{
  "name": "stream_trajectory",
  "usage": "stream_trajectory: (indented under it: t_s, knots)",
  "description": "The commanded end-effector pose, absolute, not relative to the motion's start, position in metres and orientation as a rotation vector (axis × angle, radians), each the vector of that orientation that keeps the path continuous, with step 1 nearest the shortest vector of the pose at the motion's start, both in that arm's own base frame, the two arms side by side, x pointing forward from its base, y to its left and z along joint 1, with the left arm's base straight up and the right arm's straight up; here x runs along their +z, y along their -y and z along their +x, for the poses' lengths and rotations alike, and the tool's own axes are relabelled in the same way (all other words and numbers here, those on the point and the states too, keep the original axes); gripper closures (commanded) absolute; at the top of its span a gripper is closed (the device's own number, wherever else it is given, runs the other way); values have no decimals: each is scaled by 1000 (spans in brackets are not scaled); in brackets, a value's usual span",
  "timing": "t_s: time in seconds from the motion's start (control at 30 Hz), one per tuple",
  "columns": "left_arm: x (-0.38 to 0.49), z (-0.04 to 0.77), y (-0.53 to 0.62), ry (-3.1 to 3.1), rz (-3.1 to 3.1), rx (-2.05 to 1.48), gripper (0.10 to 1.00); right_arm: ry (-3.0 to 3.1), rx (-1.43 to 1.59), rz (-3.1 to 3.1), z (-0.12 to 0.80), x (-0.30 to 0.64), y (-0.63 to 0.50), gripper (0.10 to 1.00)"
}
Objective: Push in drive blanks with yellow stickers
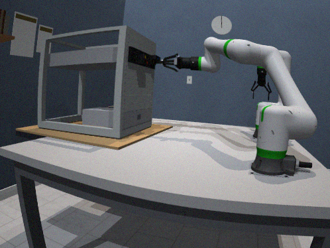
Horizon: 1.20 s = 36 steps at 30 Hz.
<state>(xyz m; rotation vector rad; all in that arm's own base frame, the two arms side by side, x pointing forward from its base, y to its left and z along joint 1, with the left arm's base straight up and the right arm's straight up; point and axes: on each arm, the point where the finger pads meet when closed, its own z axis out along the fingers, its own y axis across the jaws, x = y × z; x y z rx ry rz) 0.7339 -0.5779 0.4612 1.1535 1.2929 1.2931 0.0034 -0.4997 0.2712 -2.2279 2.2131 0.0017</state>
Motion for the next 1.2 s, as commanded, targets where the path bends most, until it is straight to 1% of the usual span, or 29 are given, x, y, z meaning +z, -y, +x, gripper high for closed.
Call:
stream_trajectory:
  t_s: [0.0,1.17]
  knots:
    - [463,735,577,-1293,1150,1292,999,-2214,0,-2229,3,272,500,98]
    - [463,740,577,-1293,1150,1292,999,-2214,0,-2229,3,272,500,98]
